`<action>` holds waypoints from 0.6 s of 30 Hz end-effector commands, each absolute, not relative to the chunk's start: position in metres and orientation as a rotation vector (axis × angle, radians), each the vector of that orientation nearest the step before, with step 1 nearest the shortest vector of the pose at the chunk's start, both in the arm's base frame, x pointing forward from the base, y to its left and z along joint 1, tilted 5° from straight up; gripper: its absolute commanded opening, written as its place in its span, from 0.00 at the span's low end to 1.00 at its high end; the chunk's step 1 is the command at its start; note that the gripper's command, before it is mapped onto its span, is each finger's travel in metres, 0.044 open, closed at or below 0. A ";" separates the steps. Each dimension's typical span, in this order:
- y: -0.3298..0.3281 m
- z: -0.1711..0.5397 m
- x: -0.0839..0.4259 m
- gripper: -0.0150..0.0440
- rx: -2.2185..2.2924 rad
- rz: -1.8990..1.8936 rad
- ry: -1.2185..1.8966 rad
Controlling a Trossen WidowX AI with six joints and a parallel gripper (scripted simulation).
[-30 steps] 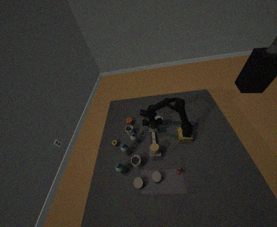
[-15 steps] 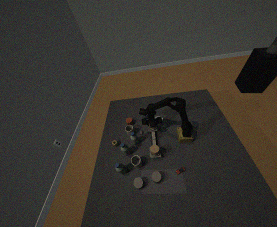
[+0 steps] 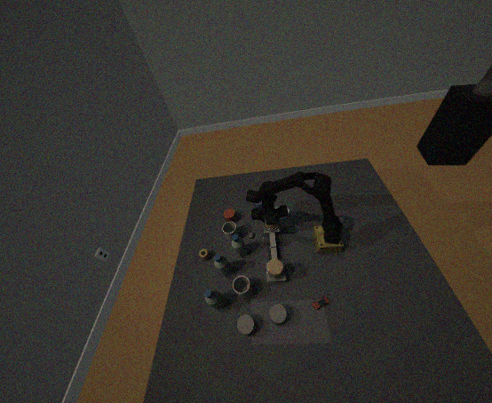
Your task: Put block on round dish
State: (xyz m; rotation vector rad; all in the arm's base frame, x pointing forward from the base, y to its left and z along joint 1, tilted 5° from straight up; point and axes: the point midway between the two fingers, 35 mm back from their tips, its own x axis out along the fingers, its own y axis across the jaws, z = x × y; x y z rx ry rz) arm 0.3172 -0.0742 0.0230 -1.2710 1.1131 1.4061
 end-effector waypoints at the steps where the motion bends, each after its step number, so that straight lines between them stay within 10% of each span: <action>1: -0.078 0.032 0.322 0.25 -1.292 1.389 1.110; 18: -0.079 0.053 0.324 0.25 -1.292 1.389 1.110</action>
